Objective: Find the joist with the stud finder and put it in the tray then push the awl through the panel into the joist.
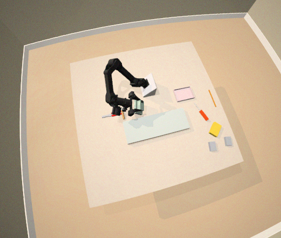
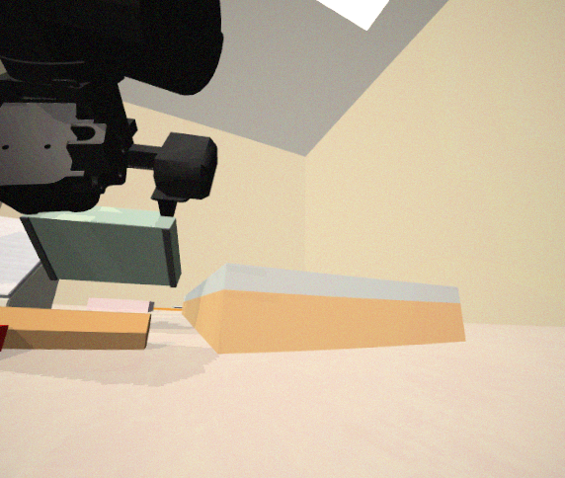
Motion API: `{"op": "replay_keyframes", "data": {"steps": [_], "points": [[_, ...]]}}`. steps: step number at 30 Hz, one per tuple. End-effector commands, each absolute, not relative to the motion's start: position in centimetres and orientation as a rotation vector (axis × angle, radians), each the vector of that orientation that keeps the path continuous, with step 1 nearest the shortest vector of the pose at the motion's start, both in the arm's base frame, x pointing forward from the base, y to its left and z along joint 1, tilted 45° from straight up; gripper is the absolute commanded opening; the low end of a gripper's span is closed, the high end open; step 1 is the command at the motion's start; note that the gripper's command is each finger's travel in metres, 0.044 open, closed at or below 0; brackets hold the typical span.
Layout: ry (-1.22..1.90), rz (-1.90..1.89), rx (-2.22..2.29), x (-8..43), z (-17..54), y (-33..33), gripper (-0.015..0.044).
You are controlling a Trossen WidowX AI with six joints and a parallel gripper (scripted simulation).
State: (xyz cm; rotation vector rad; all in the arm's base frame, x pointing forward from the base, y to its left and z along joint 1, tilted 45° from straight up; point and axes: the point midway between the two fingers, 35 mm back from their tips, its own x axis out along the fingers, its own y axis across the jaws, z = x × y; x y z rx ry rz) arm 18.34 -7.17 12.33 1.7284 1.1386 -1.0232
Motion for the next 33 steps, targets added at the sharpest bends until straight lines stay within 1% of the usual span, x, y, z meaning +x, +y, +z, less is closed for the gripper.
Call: {"op": "replay_keyframes", "data": {"steps": [1,22,33], "points": [[1.144,-1.016,1.739,18.4,12.2,-7.2,0.0000],[1.140,-1.032,1.724,18.1,9.9,-9.6,0.0000],[1.140,-1.032,1.724,18.1,9.9,-9.6,0.0289]]}}
